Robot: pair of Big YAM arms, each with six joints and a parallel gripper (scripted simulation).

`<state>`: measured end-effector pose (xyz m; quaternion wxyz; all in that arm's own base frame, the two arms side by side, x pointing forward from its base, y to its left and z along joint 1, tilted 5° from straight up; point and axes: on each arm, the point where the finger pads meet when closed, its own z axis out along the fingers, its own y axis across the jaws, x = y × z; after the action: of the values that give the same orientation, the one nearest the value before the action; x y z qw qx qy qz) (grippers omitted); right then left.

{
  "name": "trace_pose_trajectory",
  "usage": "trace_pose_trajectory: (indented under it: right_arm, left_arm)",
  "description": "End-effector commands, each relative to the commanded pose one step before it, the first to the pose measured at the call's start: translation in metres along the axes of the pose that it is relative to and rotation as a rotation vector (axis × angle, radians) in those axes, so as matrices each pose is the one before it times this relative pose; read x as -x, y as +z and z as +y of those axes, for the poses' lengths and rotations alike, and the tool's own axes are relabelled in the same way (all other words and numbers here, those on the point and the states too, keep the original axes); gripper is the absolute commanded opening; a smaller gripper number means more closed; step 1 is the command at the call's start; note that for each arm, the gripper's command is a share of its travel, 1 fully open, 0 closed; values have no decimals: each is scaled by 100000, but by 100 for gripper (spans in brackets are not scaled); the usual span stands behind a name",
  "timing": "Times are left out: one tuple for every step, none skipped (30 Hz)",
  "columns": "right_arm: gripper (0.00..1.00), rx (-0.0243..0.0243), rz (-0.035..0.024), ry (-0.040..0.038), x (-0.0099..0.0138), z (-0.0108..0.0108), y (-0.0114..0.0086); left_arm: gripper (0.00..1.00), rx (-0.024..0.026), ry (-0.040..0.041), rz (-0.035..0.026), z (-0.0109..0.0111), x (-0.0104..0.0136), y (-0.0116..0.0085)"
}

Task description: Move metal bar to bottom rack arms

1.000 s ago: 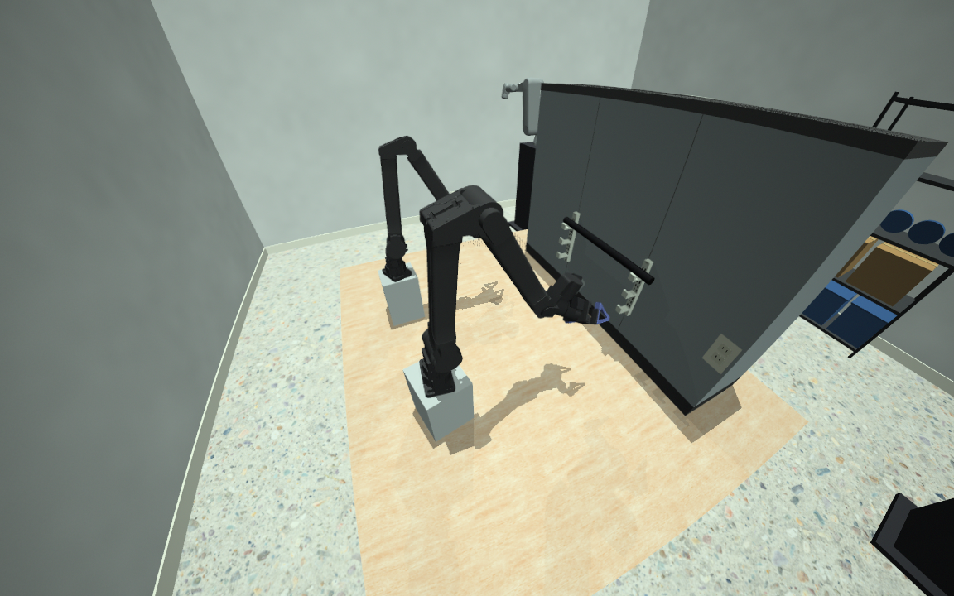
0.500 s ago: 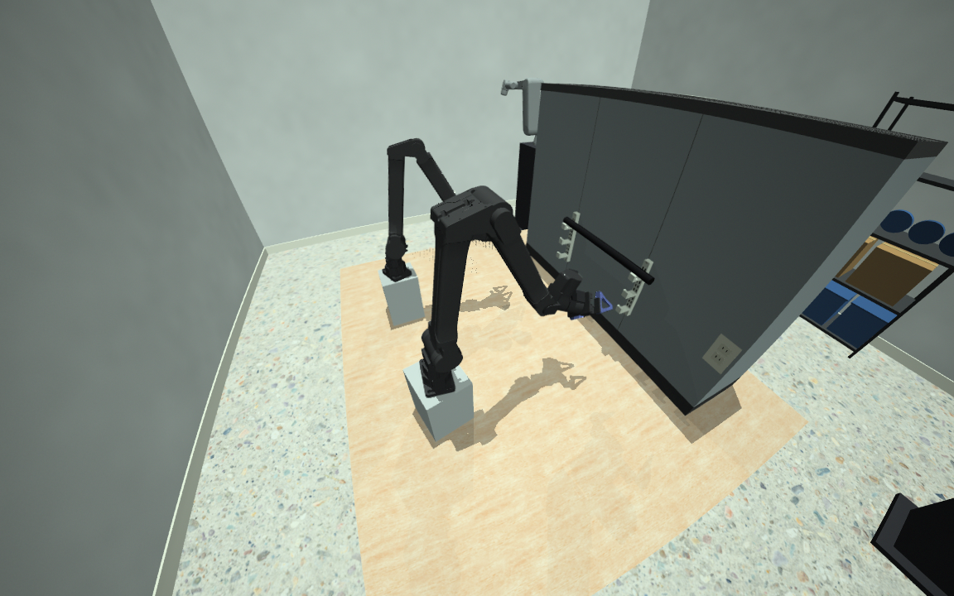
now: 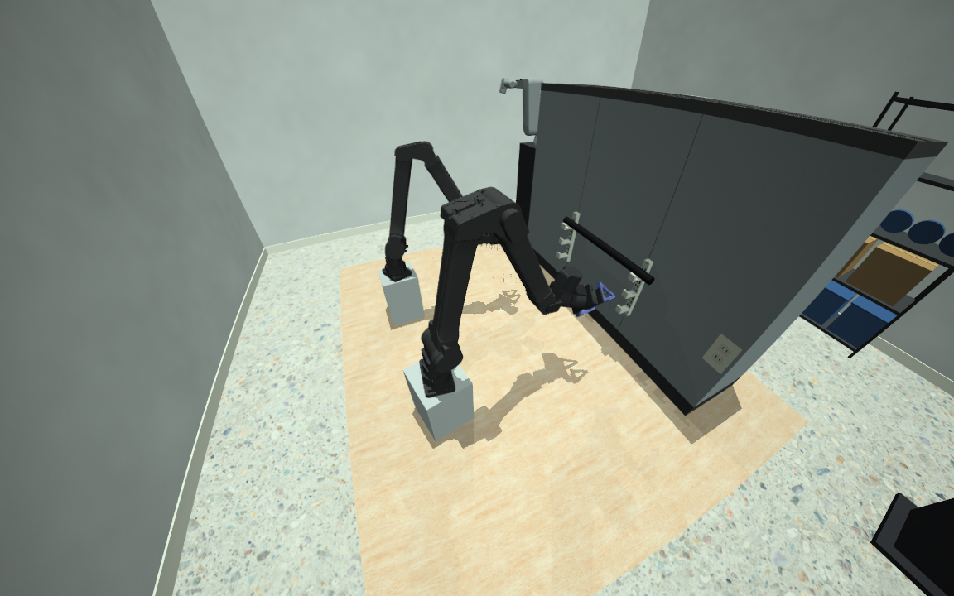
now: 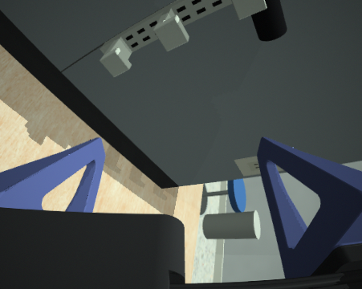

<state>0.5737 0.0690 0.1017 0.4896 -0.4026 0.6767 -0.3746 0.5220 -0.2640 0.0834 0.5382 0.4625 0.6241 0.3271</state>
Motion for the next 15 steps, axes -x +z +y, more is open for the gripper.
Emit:
trace_pose_trajectory:
  right_arm:
    - [100, -6814, -6386, -6044, 3220, -1895, 1297]
    - [100, -480, -598, -1310, 204, -50, 126]
    - [100, -480, -598, -1310, 203, -52, 128]
    - [100, -480, -598, -1309, 201, -54, 129]
    - [100, -479, -597, -1308, 200, -56, 130]
    - [100, -479, -597, -1307, 198, -58, 132]
    - [100, 0, 0, 0, 0, 0, 0]
    - [100, 0, 0, 0, 0, 0, 0]
    - [100, -455, -567, -1241, 197, -60, 133]
    - [100, -455, -567, -1242, 195, -62, 135]
    - [100, -455, -567, -1243, 194, -64, 136]
    - [100, -456, -568, -1244, 192, -65, 138]
    - [100, -456, -568, -1244, 191, -67, 139]
    - [100, -456, -568, -1244, 189, -69, 140]
    - [100, -456, -568, -1245, 187, -71, 142]
  left_arm:
    - [100, 5676, 4875, -6593, 1380, 3902, 1230]
    - [100, 302, 1398, -785, -51, 400, 130]
    - [100, 302, 1397, -785, -46, 400, 133]
    - [100, 302, 1397, -785, -41, 399, 136]
    - [100, 301, 1396, -784, -36, 399, 139]
    - [100, 301, 1394, -783, -31, 398, 142]
    - [100, 0, 0, 0, 0, 0, 0]
    - [100, 0, 0, 0, 0, 0, 0]
    - [100, 284, 1314, -738, -26, 397, 145]
    - [100, 284, 1315, -738, -21, 397, 148]
    - [100, 284, 1315, -739, -16, 396, 150]
    - [100, 284, 1316, -739, -11, 395, 153]
    - [100, 284, 1317, -740, -7, 394, 156]
    - [100, 284, 1317, -740, -2, 393, 159]
    - [100, 284, 1317, -740, 3, 392, 162]
